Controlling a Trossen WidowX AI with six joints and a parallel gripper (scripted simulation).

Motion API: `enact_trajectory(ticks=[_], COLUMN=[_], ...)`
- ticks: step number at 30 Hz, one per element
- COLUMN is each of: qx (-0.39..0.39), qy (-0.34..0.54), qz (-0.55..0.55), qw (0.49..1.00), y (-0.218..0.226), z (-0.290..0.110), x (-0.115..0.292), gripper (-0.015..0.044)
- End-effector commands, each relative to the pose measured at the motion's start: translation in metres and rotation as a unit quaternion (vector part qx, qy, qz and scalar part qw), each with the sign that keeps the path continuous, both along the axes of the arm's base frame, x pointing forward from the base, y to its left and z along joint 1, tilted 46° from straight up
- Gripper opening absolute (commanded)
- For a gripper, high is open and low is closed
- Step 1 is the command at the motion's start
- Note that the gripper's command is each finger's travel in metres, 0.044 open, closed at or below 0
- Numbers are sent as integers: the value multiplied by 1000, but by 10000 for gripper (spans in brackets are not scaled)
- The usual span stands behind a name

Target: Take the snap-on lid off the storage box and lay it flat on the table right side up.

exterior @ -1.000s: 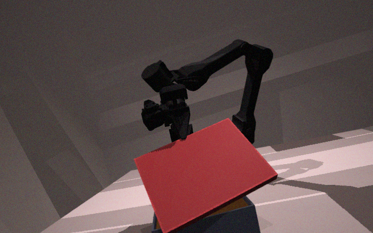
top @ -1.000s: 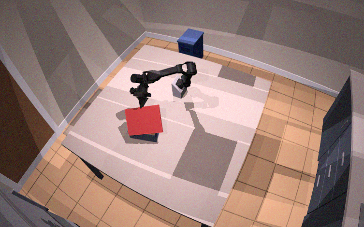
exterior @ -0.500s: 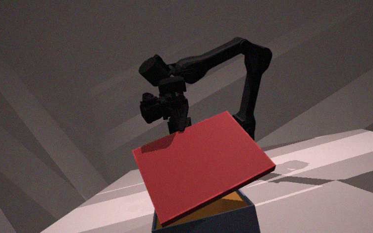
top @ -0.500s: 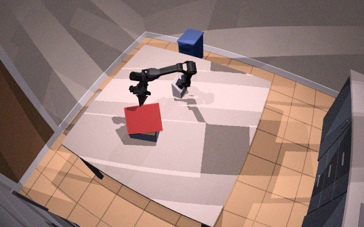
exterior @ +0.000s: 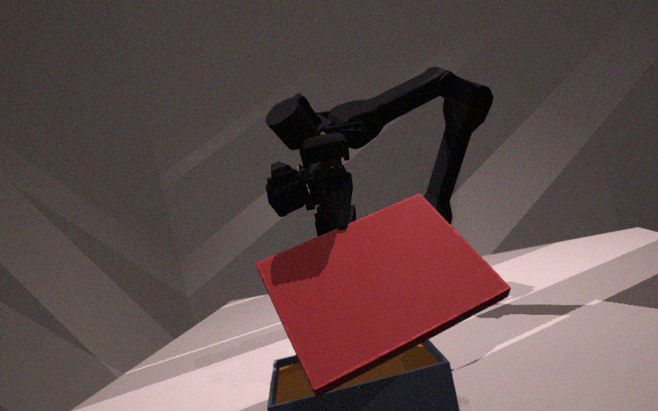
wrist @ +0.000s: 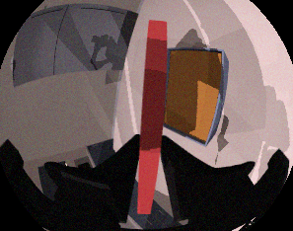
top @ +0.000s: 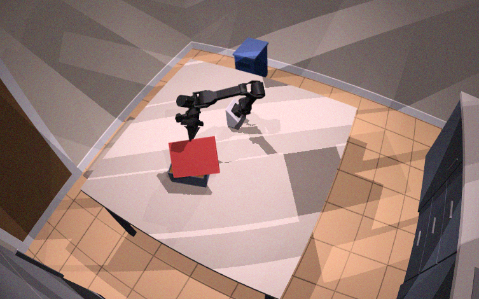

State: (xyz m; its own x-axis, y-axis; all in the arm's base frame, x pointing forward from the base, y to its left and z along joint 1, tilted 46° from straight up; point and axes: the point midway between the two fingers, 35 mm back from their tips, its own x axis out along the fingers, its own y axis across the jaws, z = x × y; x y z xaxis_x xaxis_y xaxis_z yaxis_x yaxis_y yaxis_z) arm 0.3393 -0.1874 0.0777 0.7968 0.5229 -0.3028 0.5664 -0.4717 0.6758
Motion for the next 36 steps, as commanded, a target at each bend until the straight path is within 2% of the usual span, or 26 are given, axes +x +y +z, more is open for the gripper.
enact_trajectory(ticks=[1, 36], qx=[0, 3], qy=[-1, 1], qz=[-1, -1], qw=[1000, 1000], y=[6, 55], z=[6, 52], x=[-2, -20], gripper=[0, 0])
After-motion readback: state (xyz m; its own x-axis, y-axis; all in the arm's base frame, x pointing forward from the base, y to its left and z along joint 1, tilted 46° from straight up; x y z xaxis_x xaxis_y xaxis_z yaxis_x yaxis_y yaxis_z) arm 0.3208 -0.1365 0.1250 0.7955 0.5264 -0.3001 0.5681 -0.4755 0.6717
